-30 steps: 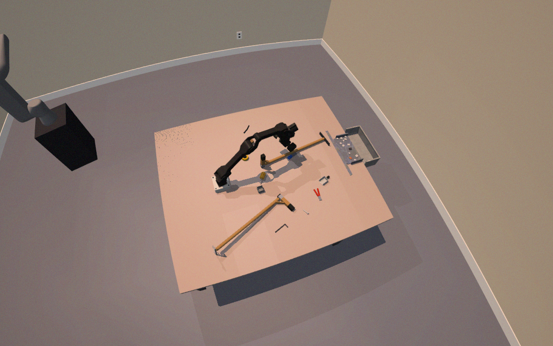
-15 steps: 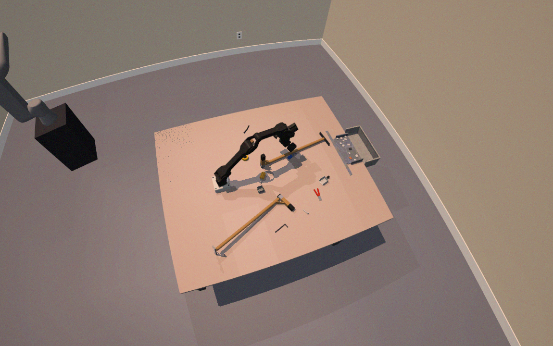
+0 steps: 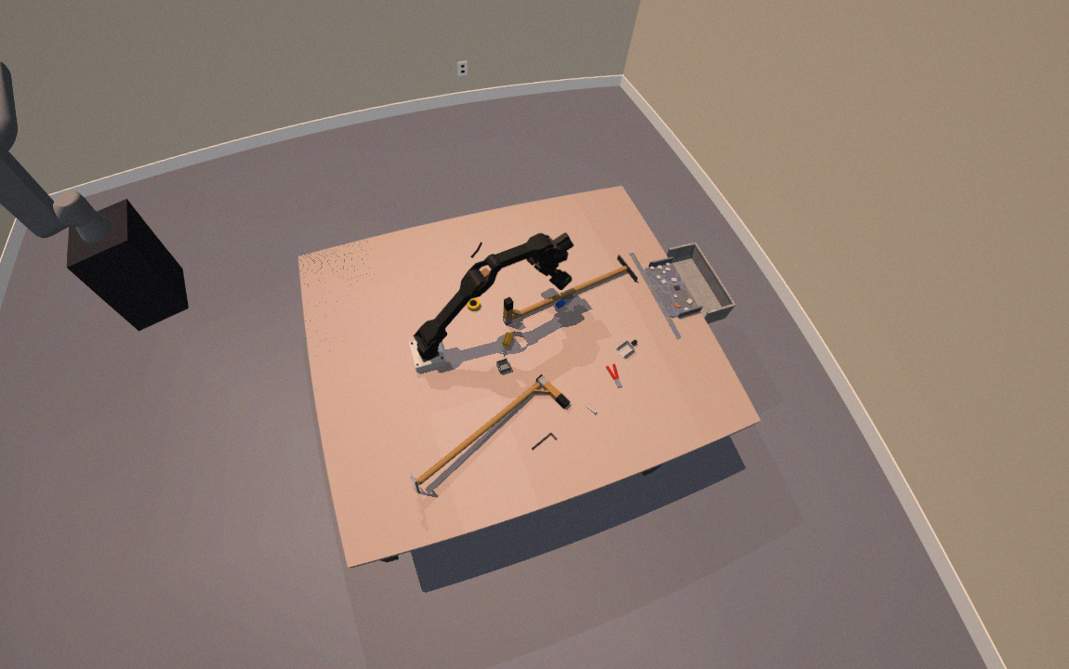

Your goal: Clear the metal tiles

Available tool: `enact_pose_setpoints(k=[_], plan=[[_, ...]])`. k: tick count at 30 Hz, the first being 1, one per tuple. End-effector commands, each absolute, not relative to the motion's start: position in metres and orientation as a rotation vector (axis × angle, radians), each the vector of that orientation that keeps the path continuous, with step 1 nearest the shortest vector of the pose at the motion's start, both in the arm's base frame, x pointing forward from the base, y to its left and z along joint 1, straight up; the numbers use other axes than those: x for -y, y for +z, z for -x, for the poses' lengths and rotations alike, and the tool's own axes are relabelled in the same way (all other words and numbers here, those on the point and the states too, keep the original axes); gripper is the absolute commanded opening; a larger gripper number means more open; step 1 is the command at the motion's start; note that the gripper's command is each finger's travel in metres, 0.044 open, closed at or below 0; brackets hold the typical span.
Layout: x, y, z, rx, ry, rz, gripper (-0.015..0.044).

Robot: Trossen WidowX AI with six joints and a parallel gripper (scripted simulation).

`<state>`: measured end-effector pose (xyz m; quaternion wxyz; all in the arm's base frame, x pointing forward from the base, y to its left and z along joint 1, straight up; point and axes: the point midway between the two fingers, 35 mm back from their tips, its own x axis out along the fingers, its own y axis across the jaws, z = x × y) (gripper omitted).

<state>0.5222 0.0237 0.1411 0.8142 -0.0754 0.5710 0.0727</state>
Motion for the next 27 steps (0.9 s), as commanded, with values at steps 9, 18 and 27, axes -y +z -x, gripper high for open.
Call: enact_pose_setpoints(k=[9,18,27], plan=[[-0.032,0.184,-0.509,-1.122,0.104,0.194,0.044],[-0.038,0.214,-0.496,-1.049,0.07,0.212,0.044],[-0.042,0.243,-0.48,-0.975,0.036,0.225,0.044]])
